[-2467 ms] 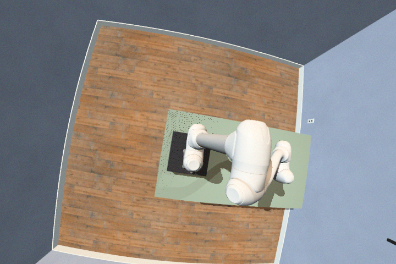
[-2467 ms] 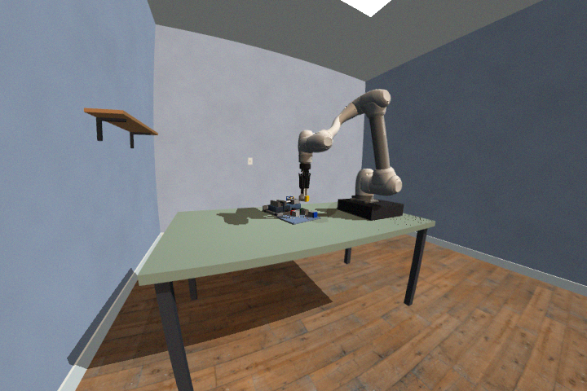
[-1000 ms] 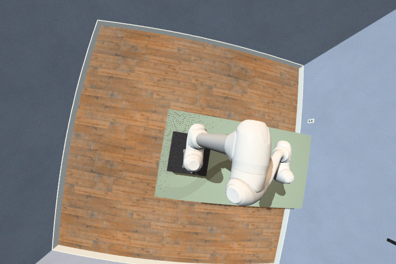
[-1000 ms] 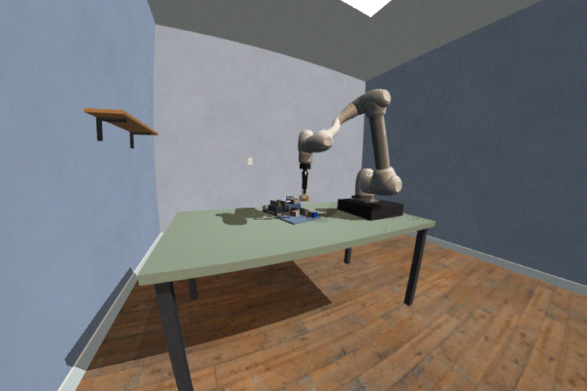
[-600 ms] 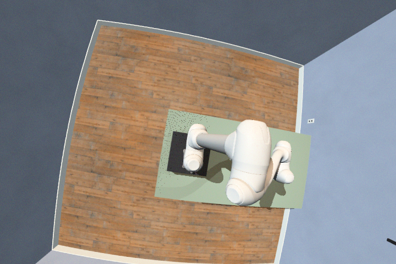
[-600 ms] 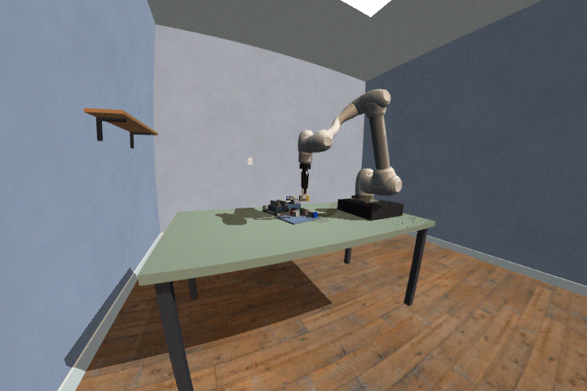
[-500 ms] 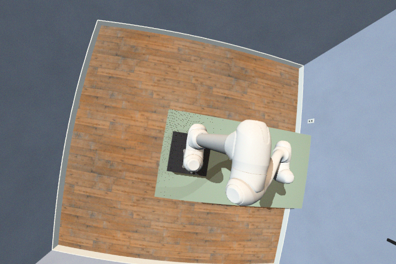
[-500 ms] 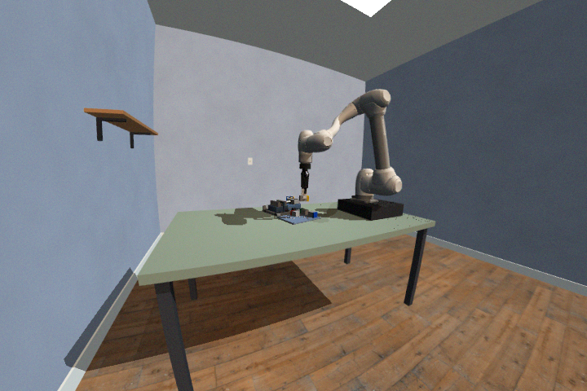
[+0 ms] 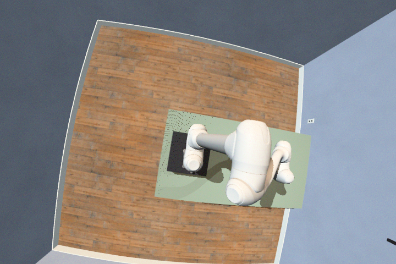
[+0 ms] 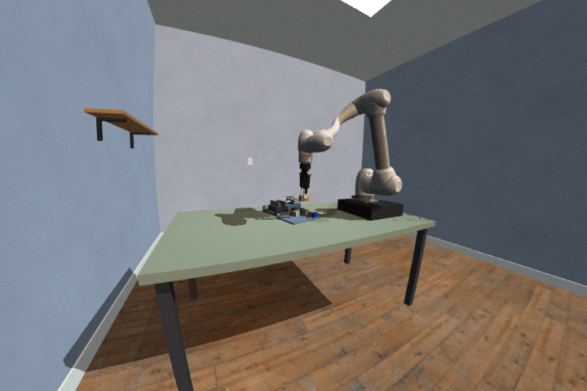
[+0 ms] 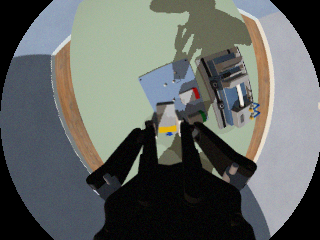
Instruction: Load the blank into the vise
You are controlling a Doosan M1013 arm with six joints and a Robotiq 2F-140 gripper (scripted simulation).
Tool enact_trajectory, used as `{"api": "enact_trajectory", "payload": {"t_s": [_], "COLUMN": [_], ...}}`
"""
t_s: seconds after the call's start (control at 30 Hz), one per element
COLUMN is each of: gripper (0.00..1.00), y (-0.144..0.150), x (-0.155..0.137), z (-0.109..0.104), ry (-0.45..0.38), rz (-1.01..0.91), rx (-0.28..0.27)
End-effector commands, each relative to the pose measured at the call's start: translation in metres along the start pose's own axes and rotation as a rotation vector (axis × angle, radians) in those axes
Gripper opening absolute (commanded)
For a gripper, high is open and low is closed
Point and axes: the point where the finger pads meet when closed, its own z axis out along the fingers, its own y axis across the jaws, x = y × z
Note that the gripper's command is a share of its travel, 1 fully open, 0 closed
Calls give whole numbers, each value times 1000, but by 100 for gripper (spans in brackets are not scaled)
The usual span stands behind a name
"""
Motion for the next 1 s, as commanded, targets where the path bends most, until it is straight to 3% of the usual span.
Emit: {"api": "enact_trajectory", "payload": {"t_s": [0.0,0.97], "gripper": [0,0], "y": [0,0], "x": [0,0], "z": [0,0], "ry": [0,0], "rz": [-32,-418], "rx": [1,0]}}
